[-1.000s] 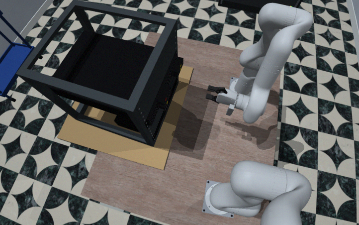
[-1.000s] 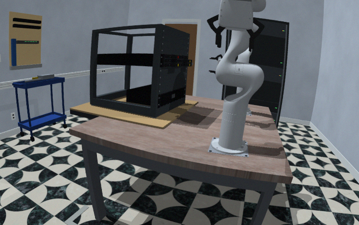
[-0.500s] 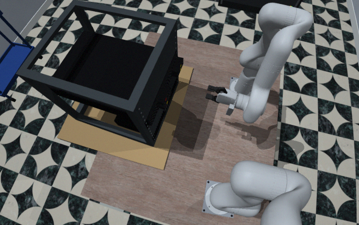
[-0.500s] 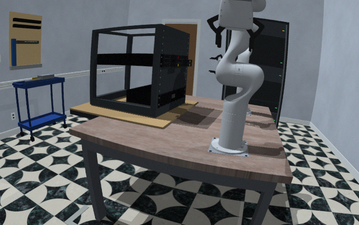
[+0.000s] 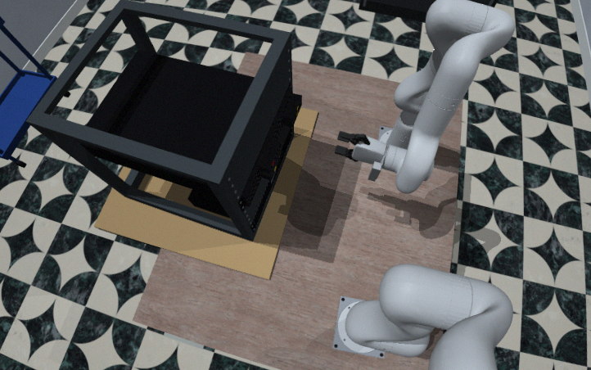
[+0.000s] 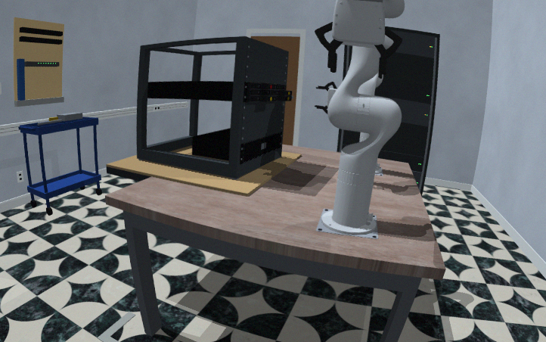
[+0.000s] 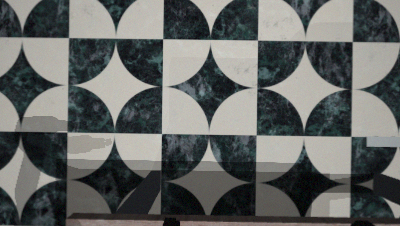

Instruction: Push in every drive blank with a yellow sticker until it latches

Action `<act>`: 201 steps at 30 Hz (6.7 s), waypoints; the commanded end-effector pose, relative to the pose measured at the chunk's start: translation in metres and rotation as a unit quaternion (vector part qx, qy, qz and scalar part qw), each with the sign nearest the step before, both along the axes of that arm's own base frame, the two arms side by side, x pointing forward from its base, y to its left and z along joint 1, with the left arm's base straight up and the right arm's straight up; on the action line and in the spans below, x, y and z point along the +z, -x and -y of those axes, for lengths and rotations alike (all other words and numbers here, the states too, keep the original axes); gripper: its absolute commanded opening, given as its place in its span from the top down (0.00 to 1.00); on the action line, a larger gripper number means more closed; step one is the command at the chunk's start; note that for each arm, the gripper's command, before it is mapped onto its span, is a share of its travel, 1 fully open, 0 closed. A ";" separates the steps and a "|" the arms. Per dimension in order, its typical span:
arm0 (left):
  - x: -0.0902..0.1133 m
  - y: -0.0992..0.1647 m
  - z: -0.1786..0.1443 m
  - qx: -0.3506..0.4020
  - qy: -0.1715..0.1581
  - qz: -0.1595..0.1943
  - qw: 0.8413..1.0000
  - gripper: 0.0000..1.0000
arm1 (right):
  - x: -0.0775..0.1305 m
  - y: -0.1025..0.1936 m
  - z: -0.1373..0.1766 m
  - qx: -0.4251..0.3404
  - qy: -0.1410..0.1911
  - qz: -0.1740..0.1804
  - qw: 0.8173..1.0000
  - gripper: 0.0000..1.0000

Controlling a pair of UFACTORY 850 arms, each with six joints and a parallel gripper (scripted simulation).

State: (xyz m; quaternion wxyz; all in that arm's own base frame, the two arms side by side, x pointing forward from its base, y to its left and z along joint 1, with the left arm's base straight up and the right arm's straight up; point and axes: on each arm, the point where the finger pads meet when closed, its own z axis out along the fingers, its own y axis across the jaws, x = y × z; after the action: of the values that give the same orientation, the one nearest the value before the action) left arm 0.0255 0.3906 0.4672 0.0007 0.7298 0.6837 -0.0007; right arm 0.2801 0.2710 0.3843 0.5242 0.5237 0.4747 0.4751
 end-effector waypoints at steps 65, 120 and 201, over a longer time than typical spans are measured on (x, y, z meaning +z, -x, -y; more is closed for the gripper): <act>0.001 0.000 0.000 0.000 -0.001 0.000 1.000 0.00 | 0.028 -0.117 0.166 0.001 -0.001 0.001 1.000 0.00; 0.001 0.000 0.000 0.000 -0.001 0.000 1.000 0.00 | 0.028 -0.117 0.163 0.001 -0.001 0.001 1.000 0.00; 0.001 0.000 0.000 0.000 -0.001 0.000 1.000 0.00 | 0.042 -0.110 -0.078 0.001 -0.001 0.001 1.000 0.00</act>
State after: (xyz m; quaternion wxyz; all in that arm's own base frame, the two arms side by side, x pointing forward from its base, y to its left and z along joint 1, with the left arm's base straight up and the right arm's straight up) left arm 0.0255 0.3906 0.4672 0.0007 0.7298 0.6837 -0.0007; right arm 0.3901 0.3486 0.4253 0.5235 0.5234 0.4754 0.4754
